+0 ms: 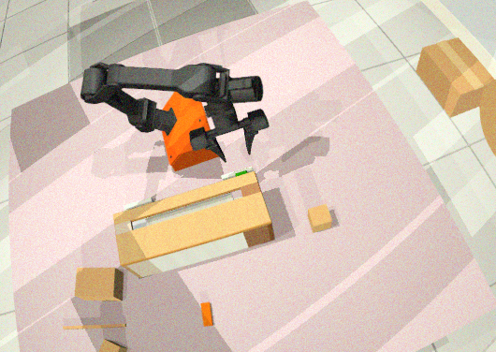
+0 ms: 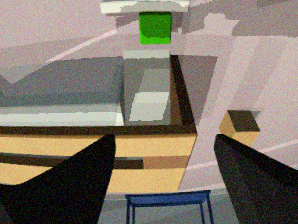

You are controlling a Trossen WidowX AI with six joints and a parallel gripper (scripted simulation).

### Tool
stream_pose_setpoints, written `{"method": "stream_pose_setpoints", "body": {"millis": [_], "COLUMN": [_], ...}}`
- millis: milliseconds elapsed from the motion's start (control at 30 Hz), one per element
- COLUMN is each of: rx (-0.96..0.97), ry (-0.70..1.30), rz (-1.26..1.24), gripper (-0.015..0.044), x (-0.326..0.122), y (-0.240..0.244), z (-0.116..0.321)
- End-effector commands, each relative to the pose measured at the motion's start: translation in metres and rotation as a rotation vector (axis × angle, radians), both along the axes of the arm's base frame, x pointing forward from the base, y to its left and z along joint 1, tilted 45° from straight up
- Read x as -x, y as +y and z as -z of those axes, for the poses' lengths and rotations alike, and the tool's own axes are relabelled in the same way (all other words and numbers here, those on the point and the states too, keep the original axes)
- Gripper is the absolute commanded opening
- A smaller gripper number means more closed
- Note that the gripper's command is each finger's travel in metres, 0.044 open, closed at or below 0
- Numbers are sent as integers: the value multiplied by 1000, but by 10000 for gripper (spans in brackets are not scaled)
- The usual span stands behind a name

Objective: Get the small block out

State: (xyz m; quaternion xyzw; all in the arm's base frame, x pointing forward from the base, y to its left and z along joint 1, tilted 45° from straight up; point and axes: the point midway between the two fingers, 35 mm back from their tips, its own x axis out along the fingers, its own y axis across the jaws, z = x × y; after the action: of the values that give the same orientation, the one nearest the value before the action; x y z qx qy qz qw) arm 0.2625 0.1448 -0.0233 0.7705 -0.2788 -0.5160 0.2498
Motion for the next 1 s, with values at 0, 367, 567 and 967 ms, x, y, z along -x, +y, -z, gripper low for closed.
{"method": "stream_pose_setpoints", "body": {"millis": [0,367,567,967], "rx": [18,21,21,20], "ry": [15,13,13,13], "rz": [1,2,2,3], "gripper": [285,285,285,285], "x": [3,12,12,12], "y": [-28,-63,-69,-82], "z": [29,62,70,84]}}
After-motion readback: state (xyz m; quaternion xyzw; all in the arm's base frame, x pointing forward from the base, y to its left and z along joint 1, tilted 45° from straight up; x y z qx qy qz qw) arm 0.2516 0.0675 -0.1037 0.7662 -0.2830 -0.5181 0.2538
